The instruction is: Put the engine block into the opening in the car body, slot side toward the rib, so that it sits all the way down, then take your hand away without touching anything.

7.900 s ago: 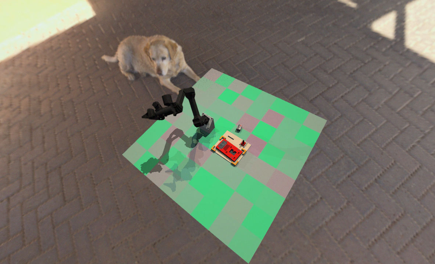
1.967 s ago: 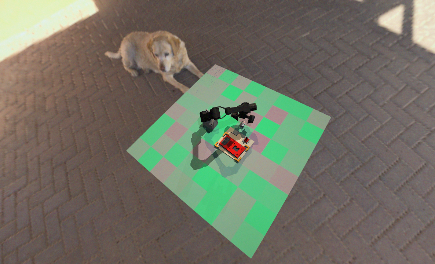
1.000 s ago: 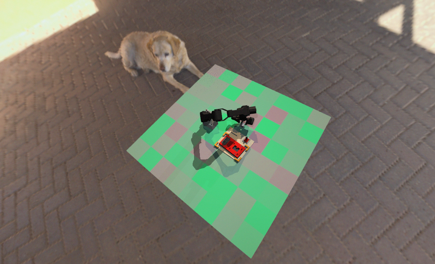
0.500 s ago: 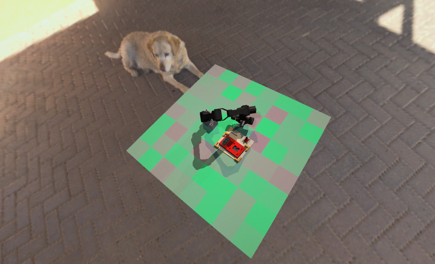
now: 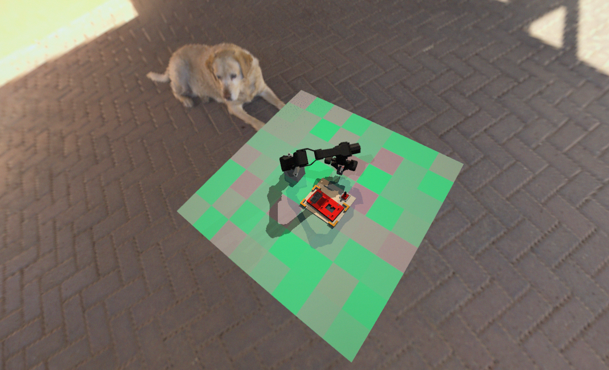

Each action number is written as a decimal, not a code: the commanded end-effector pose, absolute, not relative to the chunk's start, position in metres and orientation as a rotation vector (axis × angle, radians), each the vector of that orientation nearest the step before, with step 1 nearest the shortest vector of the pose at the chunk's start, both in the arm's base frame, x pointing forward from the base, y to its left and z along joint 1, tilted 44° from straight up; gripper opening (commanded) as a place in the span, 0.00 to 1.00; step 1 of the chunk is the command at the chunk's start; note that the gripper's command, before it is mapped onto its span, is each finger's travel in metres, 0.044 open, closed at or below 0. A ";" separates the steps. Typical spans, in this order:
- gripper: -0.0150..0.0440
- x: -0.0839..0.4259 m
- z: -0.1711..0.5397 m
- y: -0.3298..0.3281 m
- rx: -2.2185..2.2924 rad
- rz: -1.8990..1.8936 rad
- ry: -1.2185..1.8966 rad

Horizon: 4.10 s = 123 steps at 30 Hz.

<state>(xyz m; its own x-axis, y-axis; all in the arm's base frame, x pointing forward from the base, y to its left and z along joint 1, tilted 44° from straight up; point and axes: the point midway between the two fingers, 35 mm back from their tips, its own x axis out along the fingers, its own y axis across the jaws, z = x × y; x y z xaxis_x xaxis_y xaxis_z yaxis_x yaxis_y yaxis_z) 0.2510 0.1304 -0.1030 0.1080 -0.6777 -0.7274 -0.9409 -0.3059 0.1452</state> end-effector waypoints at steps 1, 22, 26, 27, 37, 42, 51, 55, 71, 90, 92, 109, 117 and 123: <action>0.25 0.251 -0.095 0.139 -2.031 1.024 1.581; 0.25 0.240 -0.044 0.179 -2.030 1.024 1.585; 0.25 0.241 -0.042 0.180 -2.025 1.018 1.587; 0.25 0.241 -0.042 0.179 -2.019 1.010 1.588; 0.25 0.260 -0.033 0.164 -1.881 0.846 1.608; 0.25 0.269 -0.028 0.156 -1.806 0.755 1.615; 0.25 0.286 -0.019 0.138 -1.660 0.583 1.621; 0.25 0.293 -0.014 0.129 -1.594 0.507 1.620; 0.25 0.317 0.005 0.093 -1.337 0.216 1.600; 0.25 0.338 0.028 0.044 -1.028 -0.121 1.537; 0.25 0.340 0.031 0.038 -0.996 -0.156 1.528; 0.25 0.348 0.053 -0.009 -0.721 -0.449 1.430; 0.25 0.349 0.062 -0.030 -0.605 -0.571 1.377; 0.48 0.349 0.061 -0.030 -0.589 -0.585 1.370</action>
<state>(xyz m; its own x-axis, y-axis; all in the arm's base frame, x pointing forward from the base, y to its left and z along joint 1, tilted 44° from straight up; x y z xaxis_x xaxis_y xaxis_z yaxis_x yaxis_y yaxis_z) 0.3500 -0.0291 0.0620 0.1101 -0.6863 -0.7189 0.0302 0.7253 -0.6878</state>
